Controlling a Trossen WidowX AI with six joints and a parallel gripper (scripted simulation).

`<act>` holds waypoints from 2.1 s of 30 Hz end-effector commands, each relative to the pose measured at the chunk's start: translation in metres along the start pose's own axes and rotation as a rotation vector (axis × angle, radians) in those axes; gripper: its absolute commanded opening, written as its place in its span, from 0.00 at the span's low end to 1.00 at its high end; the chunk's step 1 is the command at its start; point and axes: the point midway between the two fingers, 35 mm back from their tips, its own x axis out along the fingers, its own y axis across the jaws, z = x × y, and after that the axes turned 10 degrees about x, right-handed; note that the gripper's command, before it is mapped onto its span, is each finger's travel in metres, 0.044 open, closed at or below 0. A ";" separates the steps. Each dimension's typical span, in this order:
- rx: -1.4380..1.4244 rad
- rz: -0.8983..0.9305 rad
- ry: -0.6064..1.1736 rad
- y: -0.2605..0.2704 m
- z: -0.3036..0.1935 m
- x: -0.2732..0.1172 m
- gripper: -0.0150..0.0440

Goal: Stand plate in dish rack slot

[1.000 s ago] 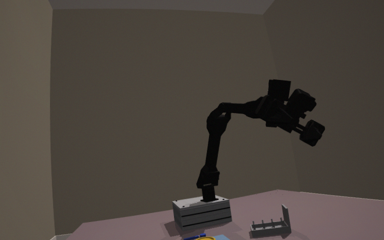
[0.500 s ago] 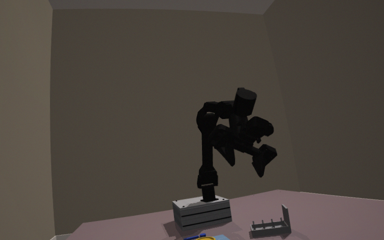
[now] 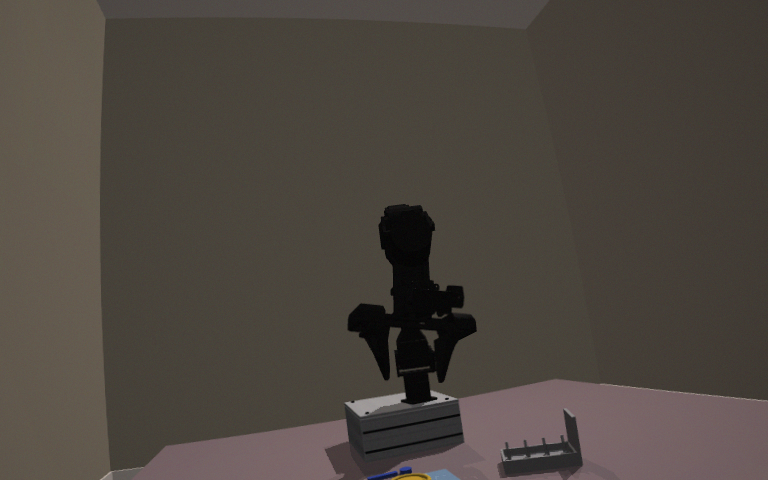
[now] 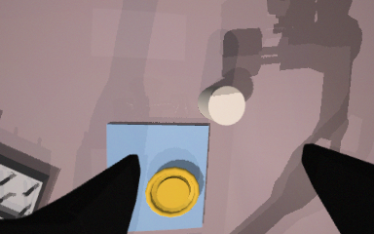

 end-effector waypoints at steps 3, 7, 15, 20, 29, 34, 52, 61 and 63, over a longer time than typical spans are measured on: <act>0.086 0.089 0.167 -0.012 -0.056 -0.005 0.93; 0.140 0.141 0.255 -0.015 -0.086 -0.011 0.93; 0.142 0.144 0.259 -0.013 -0.091 0.013 0.93; 0.142 0.144 0.260 -0.003 -0.117 0.088 0.93; 0.142 0.144 0.260 0.003 -0.121 0.098 0.93; 0.142 0.144 0.260 0.004 -0.122 0.106 0.93; 0.142 0.144 0.261 0.010 -0.129 0.133 0.93; 0.142 0.145 0.261 0.014 -0.133 0.146 0.93; 0.142 0.145 0.261 0.015 -0.134 0.149 0.93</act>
